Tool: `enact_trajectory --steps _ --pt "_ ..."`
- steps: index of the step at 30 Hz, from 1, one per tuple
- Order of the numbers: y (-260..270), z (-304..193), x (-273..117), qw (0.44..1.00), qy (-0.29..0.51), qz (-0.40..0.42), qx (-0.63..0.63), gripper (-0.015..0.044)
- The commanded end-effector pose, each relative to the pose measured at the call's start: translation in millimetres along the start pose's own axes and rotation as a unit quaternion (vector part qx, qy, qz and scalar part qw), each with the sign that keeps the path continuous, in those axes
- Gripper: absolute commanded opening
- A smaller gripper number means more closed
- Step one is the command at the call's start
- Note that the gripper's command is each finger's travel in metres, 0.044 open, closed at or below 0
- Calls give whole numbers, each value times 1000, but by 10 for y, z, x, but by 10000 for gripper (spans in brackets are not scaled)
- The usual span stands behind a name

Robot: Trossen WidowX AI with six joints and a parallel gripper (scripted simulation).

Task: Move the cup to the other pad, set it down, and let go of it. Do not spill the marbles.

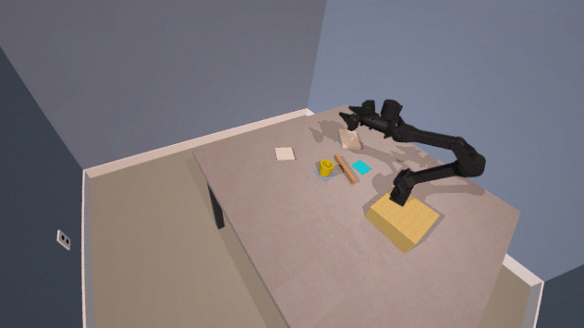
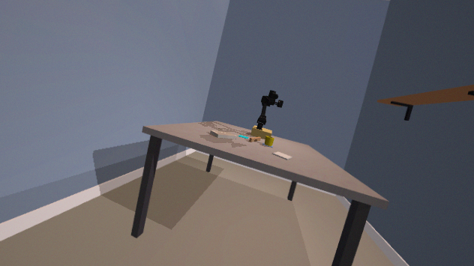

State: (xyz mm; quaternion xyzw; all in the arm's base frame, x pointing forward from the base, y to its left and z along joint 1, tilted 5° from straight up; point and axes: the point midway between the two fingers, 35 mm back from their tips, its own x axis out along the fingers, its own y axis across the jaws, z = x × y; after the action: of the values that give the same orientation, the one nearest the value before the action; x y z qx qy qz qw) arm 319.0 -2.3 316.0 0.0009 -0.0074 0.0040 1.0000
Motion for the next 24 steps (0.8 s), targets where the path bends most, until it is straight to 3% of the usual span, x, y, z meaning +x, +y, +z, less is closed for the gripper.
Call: enact_trajectory --steps 1,5,9,14,19,24 --pt "3 -25 17 1000 7 1 7 374" --pt "78 -552 272 979 151 -9 139 269" --pt "180 -1192 382 906 313 -70 277 167" --pt "295 -1848 284 770 463 -200 391 167" --pt "383 -2315 31 613 548 -362 439 167" --pt "409 -2356 49 592 554 -385 441 167"
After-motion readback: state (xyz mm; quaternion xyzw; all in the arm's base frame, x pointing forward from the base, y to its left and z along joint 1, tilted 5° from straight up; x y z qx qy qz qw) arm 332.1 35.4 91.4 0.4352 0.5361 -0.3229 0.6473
